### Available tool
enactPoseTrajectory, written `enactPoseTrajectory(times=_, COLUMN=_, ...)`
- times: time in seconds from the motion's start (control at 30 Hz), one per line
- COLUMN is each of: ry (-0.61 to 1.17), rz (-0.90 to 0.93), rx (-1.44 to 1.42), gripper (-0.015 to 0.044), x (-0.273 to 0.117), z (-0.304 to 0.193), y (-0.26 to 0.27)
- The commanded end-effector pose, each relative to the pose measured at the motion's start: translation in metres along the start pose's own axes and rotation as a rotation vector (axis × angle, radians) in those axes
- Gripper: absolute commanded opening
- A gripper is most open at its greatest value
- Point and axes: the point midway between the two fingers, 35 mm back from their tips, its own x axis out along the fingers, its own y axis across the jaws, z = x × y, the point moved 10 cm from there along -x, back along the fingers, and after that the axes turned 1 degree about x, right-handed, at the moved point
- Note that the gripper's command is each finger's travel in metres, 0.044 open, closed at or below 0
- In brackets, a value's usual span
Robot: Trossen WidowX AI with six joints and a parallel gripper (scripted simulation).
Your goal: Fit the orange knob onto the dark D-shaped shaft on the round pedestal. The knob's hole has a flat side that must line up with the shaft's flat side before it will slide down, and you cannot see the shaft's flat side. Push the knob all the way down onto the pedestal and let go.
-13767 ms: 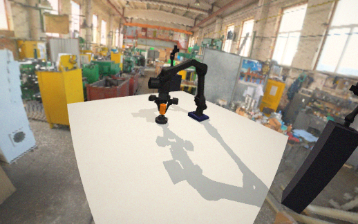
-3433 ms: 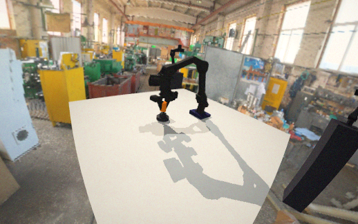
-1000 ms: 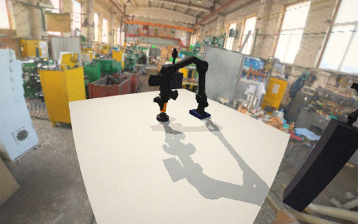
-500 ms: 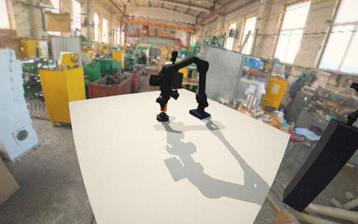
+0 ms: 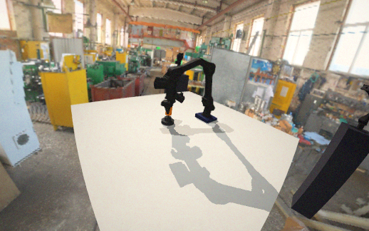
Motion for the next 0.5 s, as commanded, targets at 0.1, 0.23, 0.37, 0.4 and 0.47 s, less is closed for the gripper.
enactPoseTrajectory(times=0.1, ry=0.005, rz=0.002, rx=-0.004, gripper=0.0, x=-0.0002, z=-0.0009, y=-0.0006)
enactPoseTrajectory(times=0.23, ry=0.005, rz=0.001, rx=-0.004, gripper=0.0, x=-0.0034, z=-0.0017, y=-0.0013)
enactPoseTrajectory(times=0.37, ry=0.005, rz=0.002, rx=-0.03, gripper=0.0, x=-0.0049, z=-0.0022, y=-0.0018)
enactPoseTrajectory(times=0.4, ry=0.005, rz=0.002, rx=-0.058, gripper=0.0, x=-0.0051, z=-0.0023, y=-0.0018)
enactPoseTrajectory(times=0.47, ry=0.005, rz=0.002, rx=-0.129, gripper=0.0, x=-0.0058, z=-0.0026, y=-0.0021)
